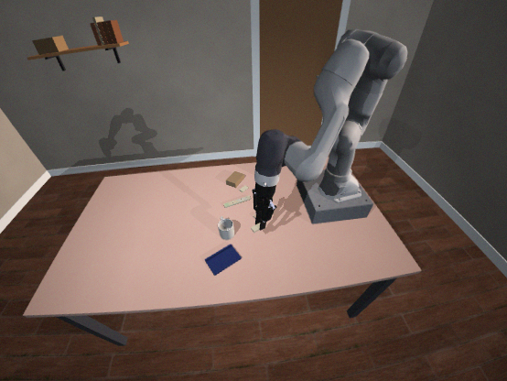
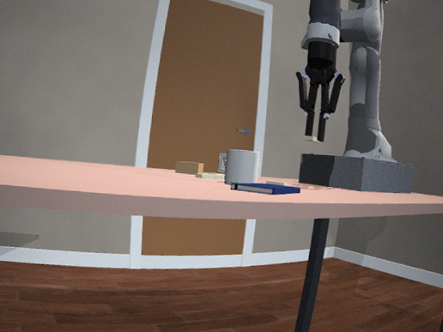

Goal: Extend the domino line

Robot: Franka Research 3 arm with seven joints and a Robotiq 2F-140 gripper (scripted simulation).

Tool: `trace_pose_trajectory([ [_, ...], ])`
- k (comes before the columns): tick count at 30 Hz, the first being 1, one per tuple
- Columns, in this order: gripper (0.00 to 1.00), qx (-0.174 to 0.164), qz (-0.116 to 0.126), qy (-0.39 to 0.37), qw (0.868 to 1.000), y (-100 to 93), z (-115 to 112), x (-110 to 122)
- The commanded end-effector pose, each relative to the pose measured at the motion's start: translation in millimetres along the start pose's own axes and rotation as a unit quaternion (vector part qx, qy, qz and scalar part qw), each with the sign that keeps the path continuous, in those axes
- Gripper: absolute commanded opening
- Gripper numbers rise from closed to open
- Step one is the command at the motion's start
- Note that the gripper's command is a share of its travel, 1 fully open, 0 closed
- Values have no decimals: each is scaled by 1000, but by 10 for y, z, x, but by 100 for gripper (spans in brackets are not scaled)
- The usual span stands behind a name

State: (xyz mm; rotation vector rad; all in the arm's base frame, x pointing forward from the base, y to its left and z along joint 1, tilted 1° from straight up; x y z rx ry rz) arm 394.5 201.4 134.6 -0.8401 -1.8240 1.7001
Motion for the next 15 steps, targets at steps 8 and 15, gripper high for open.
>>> trace_pose_trajectory([
  [8, 22, 48, 110, -208, 971, 28, -46, 212],
  [15, 22, 91, 190, -329, 920, 103, -38, 396],
])
Point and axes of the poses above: the point where the finger pads meet when closed, its own y axis out along the fingers, its own x axis across the jaws, z = x × y, the point moved 8 cm from there along -y, back along the fingers, and after that the axes turned 15 degrees about -y, right-handed, at the moved point
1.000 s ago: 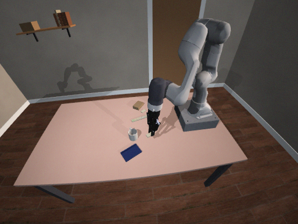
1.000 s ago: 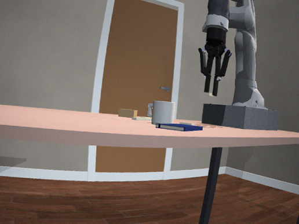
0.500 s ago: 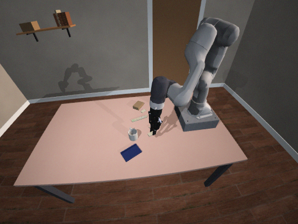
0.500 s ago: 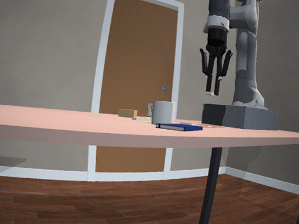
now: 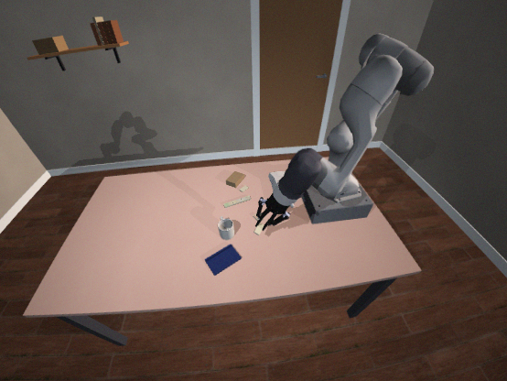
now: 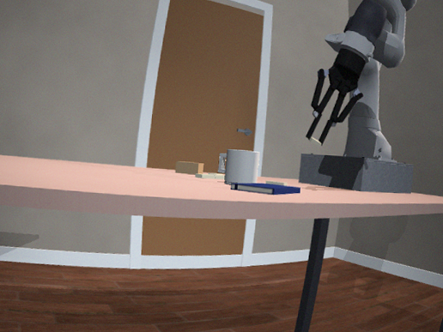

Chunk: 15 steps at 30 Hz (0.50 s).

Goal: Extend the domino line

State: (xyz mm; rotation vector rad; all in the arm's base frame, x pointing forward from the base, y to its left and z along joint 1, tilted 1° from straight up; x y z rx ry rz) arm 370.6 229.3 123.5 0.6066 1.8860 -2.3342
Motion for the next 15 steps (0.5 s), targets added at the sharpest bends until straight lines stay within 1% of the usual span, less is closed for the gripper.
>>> trace_pose_trajectory([
  [1, 22, 56, 65, -109, 990, 10, -78, 82],
  [2, 22, 66, 80, -131, 986, 17, -94, 120],
  [4, 22, 90, 116, -183, 972, 36, -125, 208],
  [6, 22, 115, 151, -236, 953, 60, -148, 295],
  [8, 22, 139, 185, -288, 929, 89, -162, 379],
  [11, 22, 176, 233, -364, 884, 142, -164, 490],
  [13, 22, 201, 263, -411, 849, 181, -153, 554],
  [15, 22, 225, 292, -457, 810, 223, -133, 608],
])
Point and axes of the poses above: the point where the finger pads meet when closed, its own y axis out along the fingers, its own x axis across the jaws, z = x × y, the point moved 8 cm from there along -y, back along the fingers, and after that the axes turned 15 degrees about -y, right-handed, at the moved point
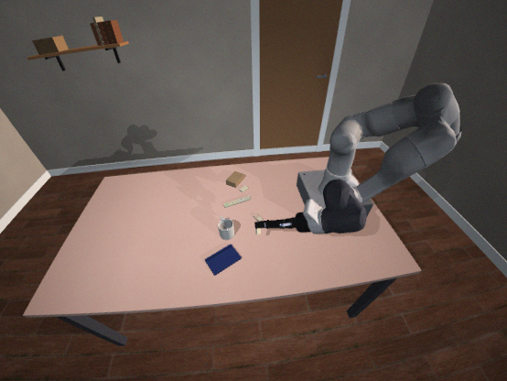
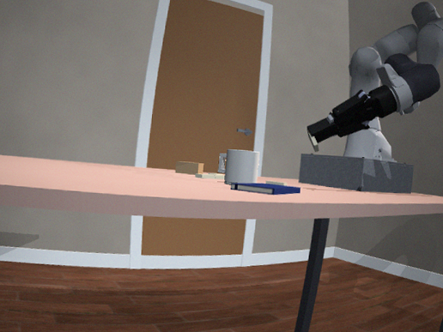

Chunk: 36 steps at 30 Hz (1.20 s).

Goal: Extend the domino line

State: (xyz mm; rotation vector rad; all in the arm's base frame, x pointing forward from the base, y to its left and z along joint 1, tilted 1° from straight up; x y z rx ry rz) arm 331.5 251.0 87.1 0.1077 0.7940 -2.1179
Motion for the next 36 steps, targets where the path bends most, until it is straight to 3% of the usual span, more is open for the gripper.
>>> trace_pose_trajectory([
  [1, 22, 31, 51, -85, 995, 3, -55, 91],
  [2, 22, 31, 51, -85, 995, 3, -55, 91],
  [3, 22, 64, 90, -152, 982, 17, -90, 162],
  [6, 22, 101, 135, -227, 959, 43, -118, 249],
  [9, 22, 135, 182, -307, 924, 80, -123, 341],
  [12, 22, 156, 230, -383, 881, 121, -92, 424],
  [13, 22, 156, 235, -390, 877, 125, -86, 432],
  [36, 22, 157, 235, -389, 877, 188, -183, 474],
])
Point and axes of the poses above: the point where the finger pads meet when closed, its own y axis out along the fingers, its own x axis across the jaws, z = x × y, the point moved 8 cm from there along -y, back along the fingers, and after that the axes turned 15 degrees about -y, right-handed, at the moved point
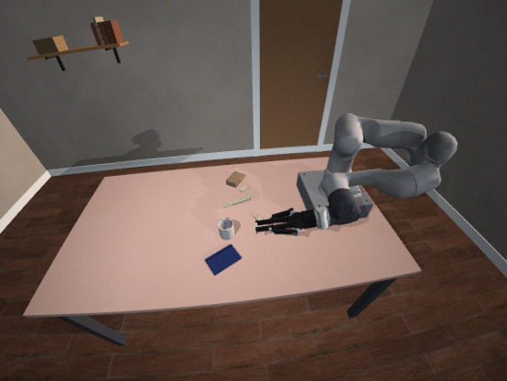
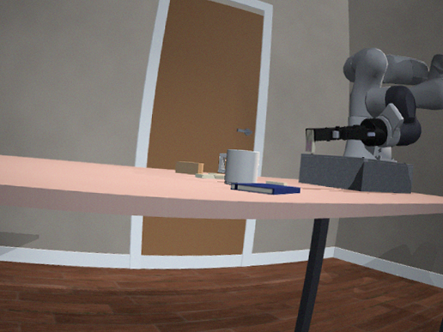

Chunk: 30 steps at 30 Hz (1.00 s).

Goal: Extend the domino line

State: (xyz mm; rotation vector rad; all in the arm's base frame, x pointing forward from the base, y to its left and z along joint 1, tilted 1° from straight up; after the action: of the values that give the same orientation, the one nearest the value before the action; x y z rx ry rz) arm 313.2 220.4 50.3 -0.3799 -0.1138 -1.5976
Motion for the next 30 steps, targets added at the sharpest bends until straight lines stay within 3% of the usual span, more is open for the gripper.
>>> trace_pose_trajectory([
  [1, 22, 0, 10, 27, 1000, -6, -54, -17],
  [30, 22, 0, 10, 27, 1000, 117, -746, -244],
])
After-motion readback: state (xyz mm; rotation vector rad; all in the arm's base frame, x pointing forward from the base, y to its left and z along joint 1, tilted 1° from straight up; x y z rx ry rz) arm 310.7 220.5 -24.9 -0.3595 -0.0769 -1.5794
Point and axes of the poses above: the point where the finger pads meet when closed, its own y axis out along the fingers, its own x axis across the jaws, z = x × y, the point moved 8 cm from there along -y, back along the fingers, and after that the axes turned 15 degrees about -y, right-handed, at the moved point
